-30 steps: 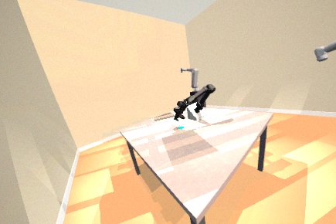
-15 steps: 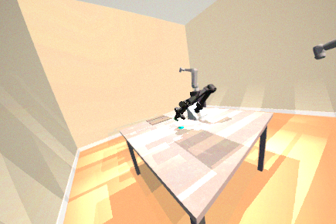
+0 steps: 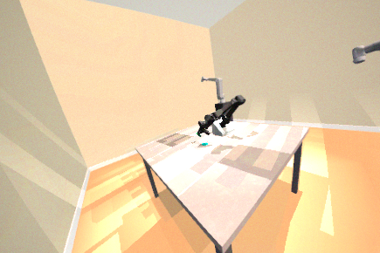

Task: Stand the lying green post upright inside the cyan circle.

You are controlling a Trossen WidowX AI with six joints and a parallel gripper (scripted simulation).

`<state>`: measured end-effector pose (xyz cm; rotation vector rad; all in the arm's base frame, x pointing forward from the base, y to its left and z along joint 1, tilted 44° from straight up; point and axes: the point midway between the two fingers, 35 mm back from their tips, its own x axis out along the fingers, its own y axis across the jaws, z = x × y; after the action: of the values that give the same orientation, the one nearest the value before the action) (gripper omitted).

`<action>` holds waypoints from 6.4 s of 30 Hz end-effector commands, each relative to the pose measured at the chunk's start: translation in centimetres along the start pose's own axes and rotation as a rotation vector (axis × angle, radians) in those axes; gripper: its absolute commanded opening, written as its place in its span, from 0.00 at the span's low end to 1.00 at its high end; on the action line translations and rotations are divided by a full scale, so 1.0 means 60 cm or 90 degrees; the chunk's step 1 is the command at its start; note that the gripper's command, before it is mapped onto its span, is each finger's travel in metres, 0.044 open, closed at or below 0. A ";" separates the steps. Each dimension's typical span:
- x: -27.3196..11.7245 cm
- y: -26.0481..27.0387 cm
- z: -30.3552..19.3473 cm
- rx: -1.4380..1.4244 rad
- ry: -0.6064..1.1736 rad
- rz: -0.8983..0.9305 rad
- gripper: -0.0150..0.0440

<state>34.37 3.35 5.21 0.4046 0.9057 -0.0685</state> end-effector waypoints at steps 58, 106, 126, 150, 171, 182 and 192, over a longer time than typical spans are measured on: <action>-0.050 0.010 -0.001 0.115 -0.239 0.041 0.29; -0.112 0.006 -0.008 0.233 -0.396 0.121 0.29; -0.097 0.016 -0.018 0.235 -0.394 0.120 0.29; -0.048 0.049 -0.069 0.236 -0.391 0.119 0.29; -0.019 0.065 -0.119 0.234 -0.393 0.120 0.29; -0.005 0.075 -0.136 0.233 -0.391 0.119 0.29; -0.005 0.075 -0.136 0.233 -0.391 0.119 0.47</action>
<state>29.03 10.50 2.34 0.7520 0.2450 -0.1749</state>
